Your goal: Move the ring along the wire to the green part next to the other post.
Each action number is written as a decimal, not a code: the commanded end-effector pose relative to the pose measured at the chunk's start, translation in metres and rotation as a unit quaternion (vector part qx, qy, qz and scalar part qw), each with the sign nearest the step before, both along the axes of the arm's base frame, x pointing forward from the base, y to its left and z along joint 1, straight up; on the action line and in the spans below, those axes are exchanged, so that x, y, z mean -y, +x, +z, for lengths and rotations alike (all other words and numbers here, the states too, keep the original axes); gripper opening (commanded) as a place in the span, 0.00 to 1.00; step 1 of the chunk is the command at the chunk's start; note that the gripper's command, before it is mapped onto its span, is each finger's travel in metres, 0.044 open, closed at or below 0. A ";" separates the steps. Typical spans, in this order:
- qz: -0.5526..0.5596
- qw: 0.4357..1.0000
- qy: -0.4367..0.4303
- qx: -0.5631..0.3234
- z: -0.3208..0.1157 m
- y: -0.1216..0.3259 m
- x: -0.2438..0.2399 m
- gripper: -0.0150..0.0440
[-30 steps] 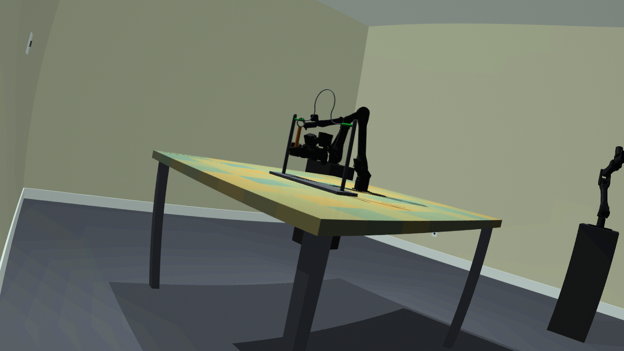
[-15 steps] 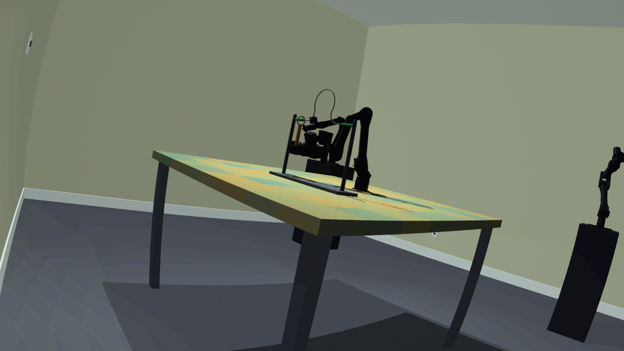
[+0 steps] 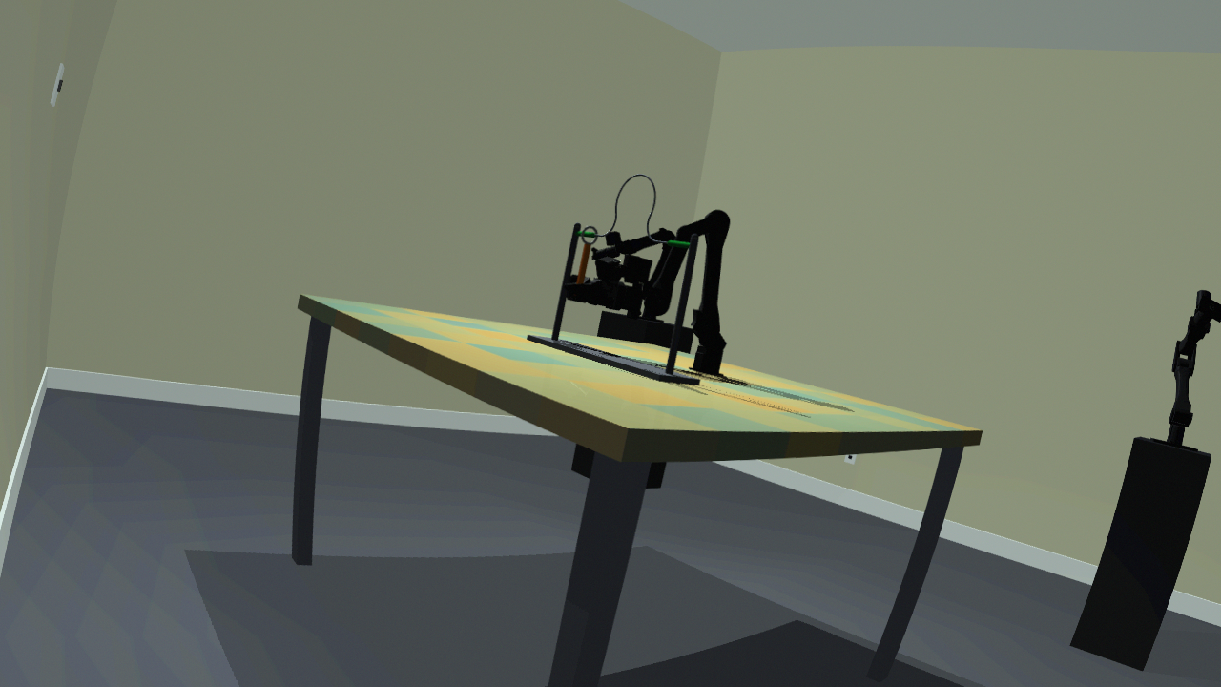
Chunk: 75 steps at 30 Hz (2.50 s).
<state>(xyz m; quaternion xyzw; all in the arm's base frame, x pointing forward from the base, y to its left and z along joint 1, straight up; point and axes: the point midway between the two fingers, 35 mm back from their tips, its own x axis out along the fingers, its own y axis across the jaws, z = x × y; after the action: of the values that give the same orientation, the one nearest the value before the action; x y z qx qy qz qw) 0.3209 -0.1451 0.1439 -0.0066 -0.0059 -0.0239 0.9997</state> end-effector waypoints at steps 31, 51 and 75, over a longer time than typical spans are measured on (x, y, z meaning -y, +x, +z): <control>0.000 1.000 0.002 0.001 0.002 0.001 -0.016 0.00; 0.001 1.000 0.029 0.002 0.002 0.003 -0.043 0.00; 0.005 0.979 0.202 0.011 0.014 0.006 -0.107 0.00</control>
<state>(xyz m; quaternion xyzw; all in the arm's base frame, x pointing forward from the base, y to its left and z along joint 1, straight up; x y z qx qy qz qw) 0.3273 -0.0494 0.1507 0.1604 -0.0051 -0.0206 0.9868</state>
